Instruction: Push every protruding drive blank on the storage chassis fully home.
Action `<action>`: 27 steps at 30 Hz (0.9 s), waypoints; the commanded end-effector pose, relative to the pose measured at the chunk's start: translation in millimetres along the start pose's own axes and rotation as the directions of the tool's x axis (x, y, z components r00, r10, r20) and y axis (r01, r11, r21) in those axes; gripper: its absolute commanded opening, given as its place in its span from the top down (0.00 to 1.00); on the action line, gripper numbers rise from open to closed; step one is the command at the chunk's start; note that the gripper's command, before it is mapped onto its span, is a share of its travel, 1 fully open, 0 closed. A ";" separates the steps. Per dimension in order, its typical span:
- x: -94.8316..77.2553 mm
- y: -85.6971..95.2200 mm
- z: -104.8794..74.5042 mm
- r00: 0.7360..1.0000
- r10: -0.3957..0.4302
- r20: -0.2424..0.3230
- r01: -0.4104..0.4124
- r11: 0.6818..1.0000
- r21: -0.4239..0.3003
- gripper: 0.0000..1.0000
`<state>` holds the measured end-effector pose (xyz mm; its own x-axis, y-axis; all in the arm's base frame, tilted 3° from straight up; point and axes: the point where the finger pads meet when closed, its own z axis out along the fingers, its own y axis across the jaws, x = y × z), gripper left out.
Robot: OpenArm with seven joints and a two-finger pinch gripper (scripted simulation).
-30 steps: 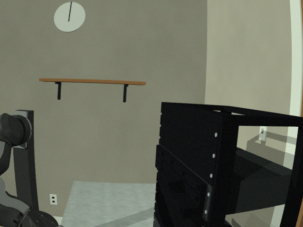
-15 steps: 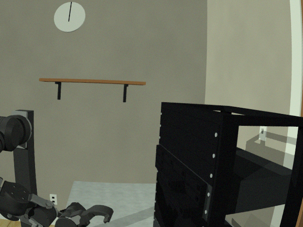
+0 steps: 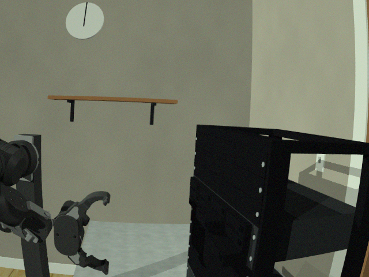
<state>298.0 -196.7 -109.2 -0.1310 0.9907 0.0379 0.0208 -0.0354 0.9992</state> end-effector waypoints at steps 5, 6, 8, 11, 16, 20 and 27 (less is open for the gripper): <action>10.7 12.4 -4.8 1.000 0.003 -0.025 -0.004 0.999 -0.044 0.00; 10.8 12.6 -5.0 1.000 0.003 -0.025 -0.004 0.999 -0.044 0.00; 10.4 12.4 -4.9 1.000 0.002 -0.024 -0.003 0.999 -0.044 0.00; 10.4 12.4 -4.9 1.000 0.002 -0.024 -0.003 0.999 -0.044 0.00; 10.4 12.4 -4.9 1.000 0.002 -0.024 -0.003 0.999 -0.044 0.00; 10.4 12.4 -4.9 1.000 0.002 -0.024 -0.003 0.999 -0.044 0.00; 10.4 12.4 -4.9 1.000 0.002 -0.024 -0.003 0.999 -0.044 0.00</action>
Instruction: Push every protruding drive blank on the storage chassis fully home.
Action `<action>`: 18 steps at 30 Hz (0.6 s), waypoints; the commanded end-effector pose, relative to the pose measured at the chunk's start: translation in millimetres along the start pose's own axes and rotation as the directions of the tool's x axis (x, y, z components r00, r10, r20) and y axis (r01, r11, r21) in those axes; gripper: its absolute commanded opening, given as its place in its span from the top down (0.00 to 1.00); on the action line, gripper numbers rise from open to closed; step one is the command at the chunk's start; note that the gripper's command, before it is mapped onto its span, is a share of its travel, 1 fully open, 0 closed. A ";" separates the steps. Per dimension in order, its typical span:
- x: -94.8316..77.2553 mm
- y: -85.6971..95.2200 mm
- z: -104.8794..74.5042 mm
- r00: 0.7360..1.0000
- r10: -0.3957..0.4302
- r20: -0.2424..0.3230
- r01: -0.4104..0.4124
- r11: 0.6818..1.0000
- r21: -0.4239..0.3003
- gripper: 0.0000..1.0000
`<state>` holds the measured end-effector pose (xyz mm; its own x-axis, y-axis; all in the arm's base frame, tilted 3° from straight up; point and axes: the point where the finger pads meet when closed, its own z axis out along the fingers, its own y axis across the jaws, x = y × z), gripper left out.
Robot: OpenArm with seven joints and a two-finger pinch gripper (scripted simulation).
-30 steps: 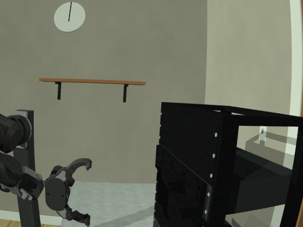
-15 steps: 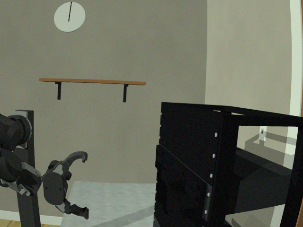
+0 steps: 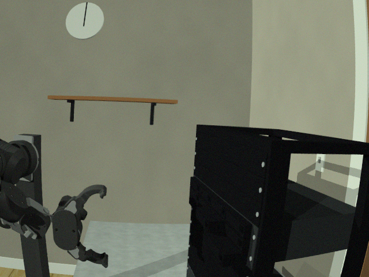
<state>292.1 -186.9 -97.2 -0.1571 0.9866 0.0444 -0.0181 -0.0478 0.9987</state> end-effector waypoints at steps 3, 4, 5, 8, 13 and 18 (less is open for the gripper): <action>-0.5 0.8 -0.1 1.000 -0.004 0.002 0.004 1.000 -0.004 0.00; -0.5 0.8 -0.1 1.000 -0.004 0.002 0.004 1.000 -0.004 0.00; -0.5 0.8 -0.1 1.000 -0.004 0.002 0.004 1.000 -0.004 0.00; -0.5 0.8 -0.1 1.000 -0.004 0.002 0.004 1.000 -0.004 0.00; -0.6 1.0 0.1 1.000 -0.004 0.002 0.004 1.000 -0.004 0.00; -1.0 2.7 2.6 1.000 -0.005 0.003 0.005 1.000 -0.003 0.00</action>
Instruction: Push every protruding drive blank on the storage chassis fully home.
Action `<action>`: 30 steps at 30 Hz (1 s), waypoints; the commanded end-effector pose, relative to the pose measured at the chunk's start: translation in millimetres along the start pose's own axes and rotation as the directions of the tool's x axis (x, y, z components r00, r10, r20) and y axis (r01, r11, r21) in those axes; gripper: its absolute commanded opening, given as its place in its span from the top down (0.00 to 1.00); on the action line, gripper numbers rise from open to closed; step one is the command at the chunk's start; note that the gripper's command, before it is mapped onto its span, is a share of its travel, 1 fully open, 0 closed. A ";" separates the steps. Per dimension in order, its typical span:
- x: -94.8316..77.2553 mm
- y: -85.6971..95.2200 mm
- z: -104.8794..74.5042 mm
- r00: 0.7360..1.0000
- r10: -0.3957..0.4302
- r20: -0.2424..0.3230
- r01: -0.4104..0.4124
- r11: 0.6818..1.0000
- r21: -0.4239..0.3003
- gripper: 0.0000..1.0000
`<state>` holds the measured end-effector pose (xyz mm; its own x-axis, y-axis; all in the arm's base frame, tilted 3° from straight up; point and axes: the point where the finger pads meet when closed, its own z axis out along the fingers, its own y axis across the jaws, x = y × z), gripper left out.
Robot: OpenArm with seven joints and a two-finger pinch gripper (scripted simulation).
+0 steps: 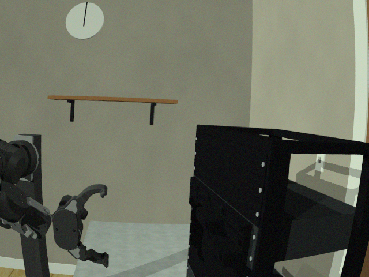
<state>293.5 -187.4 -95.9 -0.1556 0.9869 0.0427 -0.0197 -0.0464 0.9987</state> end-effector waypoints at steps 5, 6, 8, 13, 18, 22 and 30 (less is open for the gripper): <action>-0.4 3.6 4.2 1.000 -0.003 0.002 0.003 1.000 -0.001 0.00; -0.8 4.4 5.5 1.000 -0.003 0.002 0.003 1.000 -0.001 0.00; -0.8 6.6 8.3 1.000 -0.003 0.002 0.003 1.000 -0.001 0.00; -1.5 13.0 16.9 1.000 -0.003 0.002 0.003 1.000 -0.001 0.00; -1.9 20.4 26.7 1.000 -0.003 0.002 0.003 1.000 -0.001 0.00; -2.1 23.4 30.7 1.000 -0.003 0.002 0.003 1.000 -0.001 0.00; -2.8 35.2 46.4 1.000 -0.002 0.002 0.002 1.000 -0.001 0.00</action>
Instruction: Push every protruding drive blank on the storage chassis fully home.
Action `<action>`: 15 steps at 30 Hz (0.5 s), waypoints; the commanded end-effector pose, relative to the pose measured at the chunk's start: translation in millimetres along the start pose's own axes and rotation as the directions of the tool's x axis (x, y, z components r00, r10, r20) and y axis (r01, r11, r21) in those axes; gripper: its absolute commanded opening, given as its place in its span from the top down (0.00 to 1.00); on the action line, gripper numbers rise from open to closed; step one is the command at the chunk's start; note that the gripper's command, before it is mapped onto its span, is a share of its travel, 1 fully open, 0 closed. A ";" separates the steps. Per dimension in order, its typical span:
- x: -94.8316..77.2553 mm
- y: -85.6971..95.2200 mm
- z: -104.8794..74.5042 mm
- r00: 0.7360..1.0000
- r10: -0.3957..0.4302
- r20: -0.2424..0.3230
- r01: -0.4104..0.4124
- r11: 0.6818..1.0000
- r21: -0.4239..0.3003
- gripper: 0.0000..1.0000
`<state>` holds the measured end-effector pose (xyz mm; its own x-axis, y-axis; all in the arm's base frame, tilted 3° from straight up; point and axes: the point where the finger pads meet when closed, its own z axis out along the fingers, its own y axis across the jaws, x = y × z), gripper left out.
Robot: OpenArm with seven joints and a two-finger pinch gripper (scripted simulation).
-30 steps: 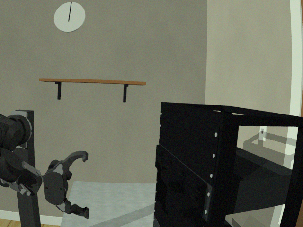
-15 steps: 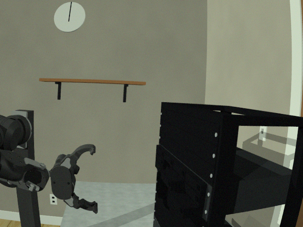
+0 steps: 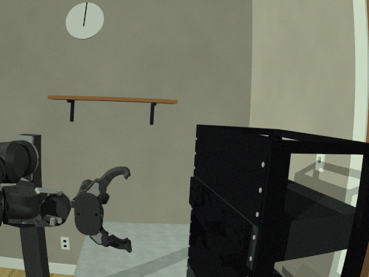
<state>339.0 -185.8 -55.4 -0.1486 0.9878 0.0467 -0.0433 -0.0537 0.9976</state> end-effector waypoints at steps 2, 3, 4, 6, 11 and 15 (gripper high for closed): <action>0.8 -1.6 3.7 1.000 -0.006 -0.005 0.006 1.000 0.023 0.00; 0.7 -0.4 5.4 1.000 -0.006 -0.005 0.006 1.000 0.023 0.00; 0.6 0.8 7.1 1.000 -0.006 -0.005 0.006 1.000 0.023 0.00; 0.5 3.0 10.2 1.000 -0.006 -0.005 0.006 1.000 0.023 0.00; 0.4 5.7 13.9 1.000 -0.006 -0.005 0.006 1.000 0.023 0.00; 0.4 8.2 17.2 1.000 -0.006 -0.006 0.006 1.000 0.023 0.00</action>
<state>355.5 -184.3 -44.7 -0.1499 0.9878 0.0431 -0.0305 -0.0482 0.9984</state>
